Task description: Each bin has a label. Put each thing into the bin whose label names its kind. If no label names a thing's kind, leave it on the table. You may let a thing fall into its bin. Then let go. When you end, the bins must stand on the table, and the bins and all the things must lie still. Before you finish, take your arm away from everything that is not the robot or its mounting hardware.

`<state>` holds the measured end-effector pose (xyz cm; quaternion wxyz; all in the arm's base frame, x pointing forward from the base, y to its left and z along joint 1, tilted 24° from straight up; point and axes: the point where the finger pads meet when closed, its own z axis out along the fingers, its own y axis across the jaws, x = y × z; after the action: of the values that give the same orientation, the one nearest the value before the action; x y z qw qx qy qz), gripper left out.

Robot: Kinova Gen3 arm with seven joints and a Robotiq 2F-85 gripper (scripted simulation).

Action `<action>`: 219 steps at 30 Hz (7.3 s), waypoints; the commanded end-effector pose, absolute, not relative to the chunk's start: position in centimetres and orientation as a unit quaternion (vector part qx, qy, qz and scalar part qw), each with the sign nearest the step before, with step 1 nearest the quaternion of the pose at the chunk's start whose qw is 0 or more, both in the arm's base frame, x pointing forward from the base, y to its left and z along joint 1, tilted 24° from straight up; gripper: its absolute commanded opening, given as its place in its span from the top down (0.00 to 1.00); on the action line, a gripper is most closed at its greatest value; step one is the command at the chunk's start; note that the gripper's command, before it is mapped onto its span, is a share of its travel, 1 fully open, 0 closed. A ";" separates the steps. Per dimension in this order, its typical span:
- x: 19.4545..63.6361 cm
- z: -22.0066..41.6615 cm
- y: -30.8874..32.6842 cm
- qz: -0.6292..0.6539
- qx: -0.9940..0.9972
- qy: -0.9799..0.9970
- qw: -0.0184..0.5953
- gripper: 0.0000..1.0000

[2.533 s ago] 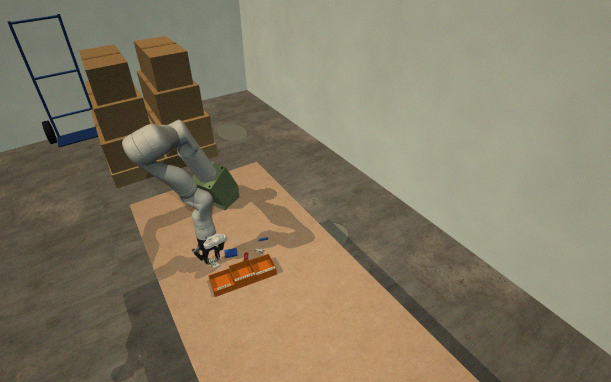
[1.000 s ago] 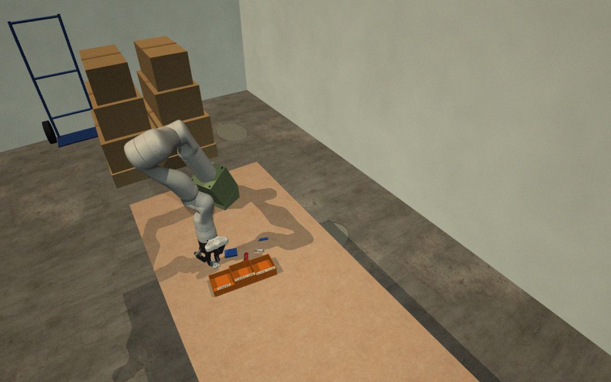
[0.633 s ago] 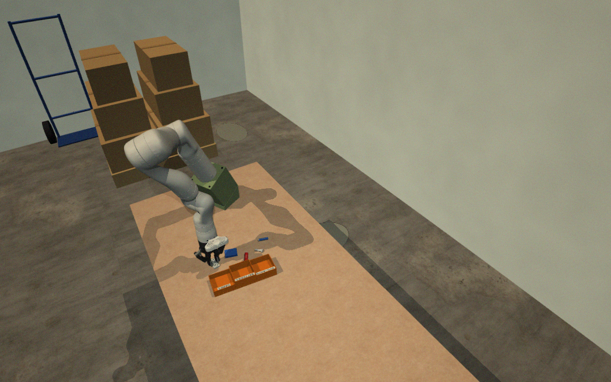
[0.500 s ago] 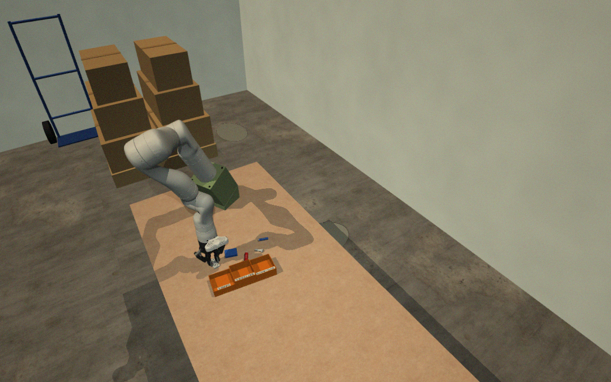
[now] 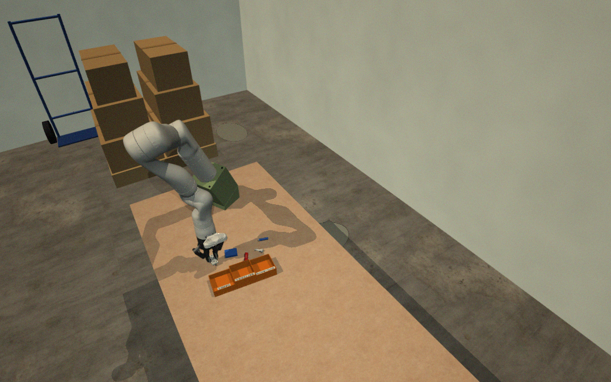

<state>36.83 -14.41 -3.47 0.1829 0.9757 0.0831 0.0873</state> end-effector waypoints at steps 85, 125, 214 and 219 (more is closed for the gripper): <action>47.4 3.8 -12.0 -0.039 0.710 0.673 0.204 0.79; 48.2 -0.2 -13.7 -0.039 0.710 0.673 0.204 0.79; 47.2 3.9 -12.3 -0.039 0.710 0.673 0.204 0.68; 45.7 2.6 -9.7 -0.019 0.770 0.603 0.206 0.76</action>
<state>46.59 -11.49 3.31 0.2083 0.7619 0.6129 -0.0195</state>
